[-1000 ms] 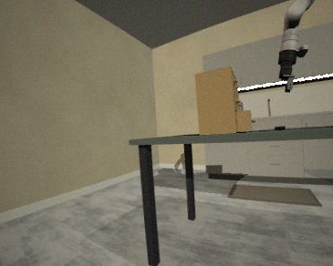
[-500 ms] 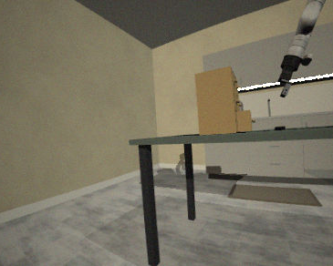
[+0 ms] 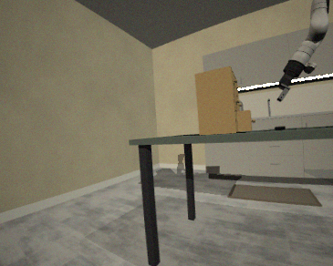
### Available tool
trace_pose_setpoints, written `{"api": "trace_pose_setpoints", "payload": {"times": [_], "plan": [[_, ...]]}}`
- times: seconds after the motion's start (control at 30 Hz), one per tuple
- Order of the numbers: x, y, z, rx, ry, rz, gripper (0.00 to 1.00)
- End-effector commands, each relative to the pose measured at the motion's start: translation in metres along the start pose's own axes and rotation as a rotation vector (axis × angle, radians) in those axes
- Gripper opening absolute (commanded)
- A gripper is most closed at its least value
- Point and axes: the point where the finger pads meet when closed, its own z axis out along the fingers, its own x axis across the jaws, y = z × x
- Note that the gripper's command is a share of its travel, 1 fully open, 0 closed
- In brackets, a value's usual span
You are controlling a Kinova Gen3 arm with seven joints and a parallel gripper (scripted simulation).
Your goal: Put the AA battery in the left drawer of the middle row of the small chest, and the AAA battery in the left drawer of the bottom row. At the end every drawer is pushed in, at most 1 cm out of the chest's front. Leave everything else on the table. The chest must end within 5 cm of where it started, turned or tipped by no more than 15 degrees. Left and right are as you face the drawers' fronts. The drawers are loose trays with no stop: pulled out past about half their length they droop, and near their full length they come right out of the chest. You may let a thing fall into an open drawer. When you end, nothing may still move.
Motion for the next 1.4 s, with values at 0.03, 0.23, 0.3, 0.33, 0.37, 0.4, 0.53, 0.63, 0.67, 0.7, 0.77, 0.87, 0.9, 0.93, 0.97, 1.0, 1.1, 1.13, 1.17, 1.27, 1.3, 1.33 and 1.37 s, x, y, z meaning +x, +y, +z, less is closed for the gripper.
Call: {"api": "trace_pose_setpoints", "payload": {"times": [0.03, 0.23, 0.3, 0.33, 0.37, 0.4, 0.53, 0.63, 0.67, 0.7, 0.77, 0.87, 0.9, 0.93, 0.97, 1.0, 1.1, 1.13, 1.17, 1.27, 1.3, 1.33, 1.37], "plan": [[0.008, -0.012, 0.010, -0.013, 0.019, 0.005, 1.00], [0.007, -0.012, 0.018, -0.052, 0.025, 0.004, 1.00], [0.007, -0.012, 0.021, -0.069, 0.028, 0.006, 1.00], [0.007, -0.012, 0.022, -0.076, 0.030, 0.006, 1.00], [0.007, -0.012, 0.024, -0.083, 0.031, 0.007, 1.00], [0.007, -0.012, 0.025, -0.089, 0.032, 0.008, 1.00], [0.007, -0.011, 0.027, -0.109, 0.036, 0.011, 1.00], [0.008, -0.011, 0.029, -0.117, 0.038, 0.013, 1.00], [0.008, -0.011, 0.029, -0.119, 0.039, 0.013, 1.00], [0.008, -0.011, 0.029, -0.119, 0.039, 0.013, 1.00], [0.008, -0.011, 0.029, -0.120, 0.039, 0.014, 1.00], [0.008, -0.011, 0.029, -0.122, 0.039, 0.014, 1.00], [0.008, -0.011, 0.029, -0.122, 0.039, 0.014, 1.00], [0.008, -0.011, 0.029, -0.122, 0.039, 0.014, 1.00], [0.008, -0.011, 0.029, -0.122, 0.039, 0.014, 0.00], [0.008, -0.011, 0.029, -0.122, 0.039, 0.014, 0.00], [0.008, -0.011, 0.029, -0.122, 0.039, 0.014, 0.00], [0.008, -0.011, 0.029, -0.122, 0.039, 0.014, 0.00], [0.008, -0.011, 0.029, -0.122, 0.039, 0.014, 0.00], [0.008, -0.011, 0.029, -0.122, 0.039, 0.014, 0.00], [0.008, -0.011, 0.029, -0.122, 0.039, 0.014, 0.00], [0.008, -0.011, 0.029, -0.122, 0.039, 0.014, 0.00], [0.008, -0.011, 0.029, -0.122, 0.039, 0.014, 0.00]]}}
